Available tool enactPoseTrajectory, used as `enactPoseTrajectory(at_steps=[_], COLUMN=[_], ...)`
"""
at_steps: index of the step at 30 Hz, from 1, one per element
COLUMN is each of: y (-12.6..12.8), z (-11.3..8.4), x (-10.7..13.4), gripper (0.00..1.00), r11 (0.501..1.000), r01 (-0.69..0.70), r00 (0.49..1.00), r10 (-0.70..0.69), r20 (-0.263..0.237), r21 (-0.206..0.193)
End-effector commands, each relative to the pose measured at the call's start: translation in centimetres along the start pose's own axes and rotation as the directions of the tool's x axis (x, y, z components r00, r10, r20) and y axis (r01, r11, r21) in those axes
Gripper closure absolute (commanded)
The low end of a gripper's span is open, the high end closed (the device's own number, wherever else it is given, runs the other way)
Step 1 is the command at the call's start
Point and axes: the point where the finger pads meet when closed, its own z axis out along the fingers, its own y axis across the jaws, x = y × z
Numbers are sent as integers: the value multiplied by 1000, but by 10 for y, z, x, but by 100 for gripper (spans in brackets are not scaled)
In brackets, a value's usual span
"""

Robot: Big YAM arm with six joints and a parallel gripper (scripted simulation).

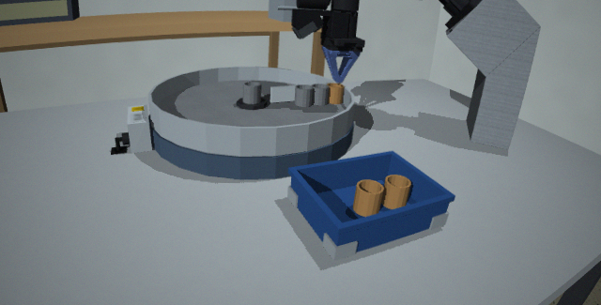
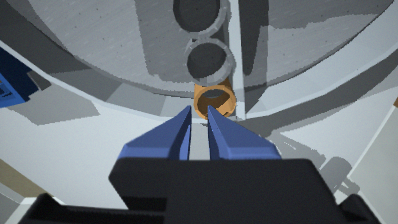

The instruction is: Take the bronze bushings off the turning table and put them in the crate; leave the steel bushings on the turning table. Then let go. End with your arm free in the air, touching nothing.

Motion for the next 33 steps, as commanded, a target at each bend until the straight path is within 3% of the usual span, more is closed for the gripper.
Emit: enactPoseTrajectory(at_steps=[1, 12, 18, 33], y=[4, -1, 1, 1], z=[-1, 11, 5, 5], x=[-7, -1, -8, -8], gripper=[86, 86, 86, 86], r11=[1000, 1000, 1000, 1000], r01=[10, 4, 1, 1], r00=[1000, 1000, 1000, 1000], r10=[-10, -4, -1, -1], r20=[13, 3, 29, 28], r21=[-6, 3, -4, -4])
